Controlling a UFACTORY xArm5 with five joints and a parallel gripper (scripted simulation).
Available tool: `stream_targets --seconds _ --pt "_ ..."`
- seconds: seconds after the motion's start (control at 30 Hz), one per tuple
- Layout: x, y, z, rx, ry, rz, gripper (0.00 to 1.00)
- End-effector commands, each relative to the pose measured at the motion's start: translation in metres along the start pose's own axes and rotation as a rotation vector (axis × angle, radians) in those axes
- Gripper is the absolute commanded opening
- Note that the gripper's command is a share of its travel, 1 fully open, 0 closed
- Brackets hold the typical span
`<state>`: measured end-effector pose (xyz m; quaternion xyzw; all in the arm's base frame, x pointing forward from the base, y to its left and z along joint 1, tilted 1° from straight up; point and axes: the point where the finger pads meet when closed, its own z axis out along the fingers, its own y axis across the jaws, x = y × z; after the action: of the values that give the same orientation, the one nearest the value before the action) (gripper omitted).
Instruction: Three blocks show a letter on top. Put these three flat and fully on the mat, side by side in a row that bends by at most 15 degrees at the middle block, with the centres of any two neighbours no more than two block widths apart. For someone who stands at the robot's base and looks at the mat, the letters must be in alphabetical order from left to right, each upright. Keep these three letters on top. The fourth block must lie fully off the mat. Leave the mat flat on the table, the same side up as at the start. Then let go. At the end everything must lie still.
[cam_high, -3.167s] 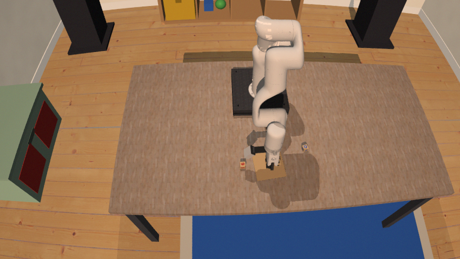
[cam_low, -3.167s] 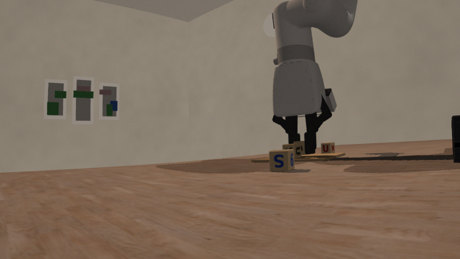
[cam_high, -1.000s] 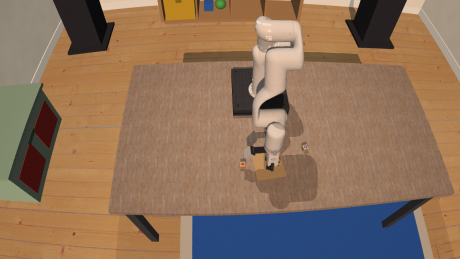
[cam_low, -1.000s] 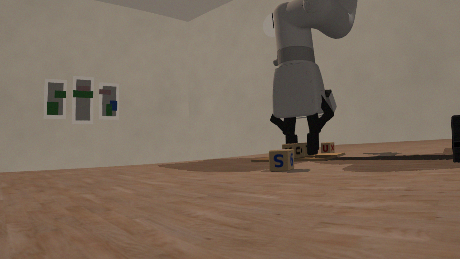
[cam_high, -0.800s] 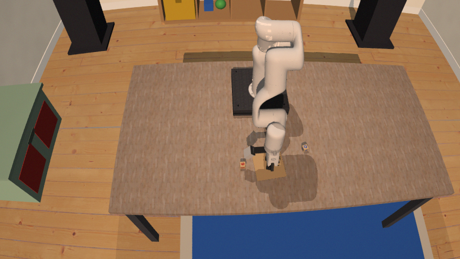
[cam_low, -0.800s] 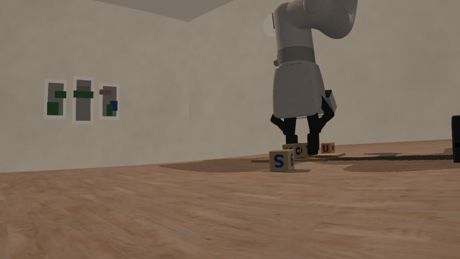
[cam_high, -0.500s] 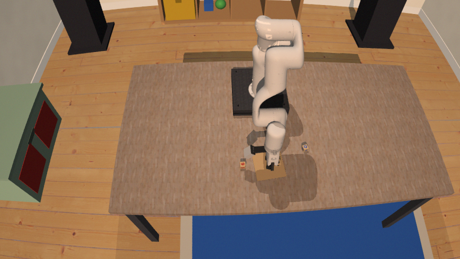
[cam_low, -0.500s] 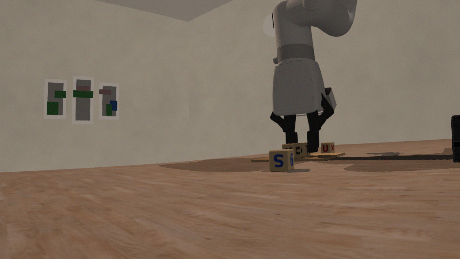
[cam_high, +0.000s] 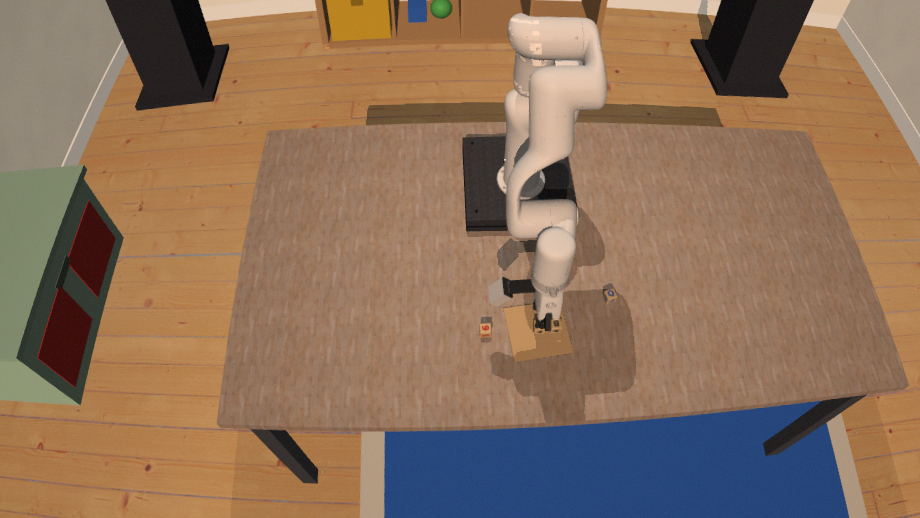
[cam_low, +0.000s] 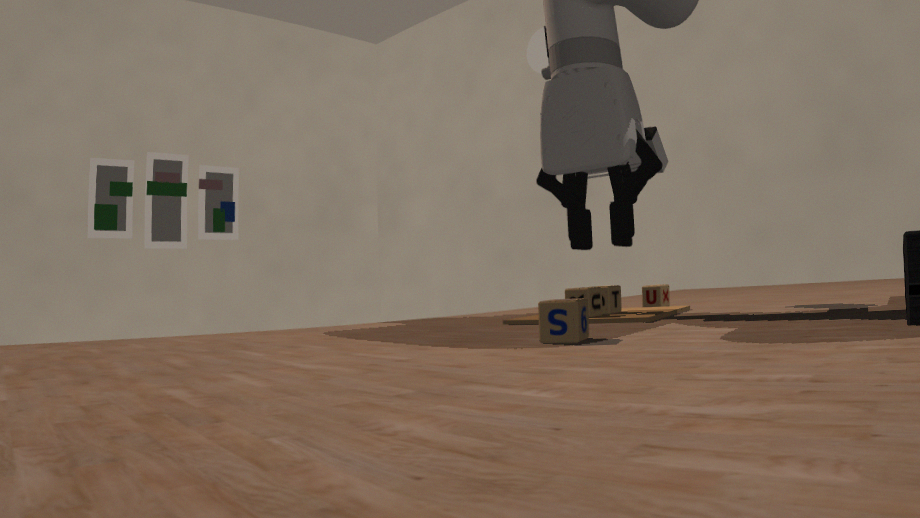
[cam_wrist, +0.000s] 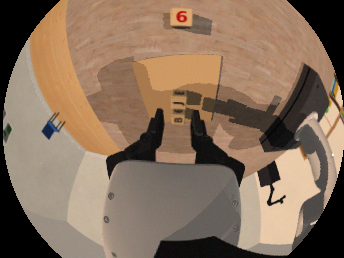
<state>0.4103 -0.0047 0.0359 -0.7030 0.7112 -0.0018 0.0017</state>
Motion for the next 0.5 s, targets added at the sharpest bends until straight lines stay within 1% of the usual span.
stream_targets --seconds 0.0,0.07,0.3,0.33,0.47 --pt "-0.0004 -0.0001 -0.0231 0.001 0.0 0.0 0.42" --pt "-0.0005 -0.0001 -0.0276 0.001 0.0 0.0 0.42" --pt "-0.0005 -0.0001 -0.0308 0.001 0.0 0.0 0.42" --pt "-0.0005 -0.0001 -0.0308 0.001 0.0 0.0 1.0" --pt "-0.0005 -0.0001 -0.0308 0.001 0.0 0.0 1.0"
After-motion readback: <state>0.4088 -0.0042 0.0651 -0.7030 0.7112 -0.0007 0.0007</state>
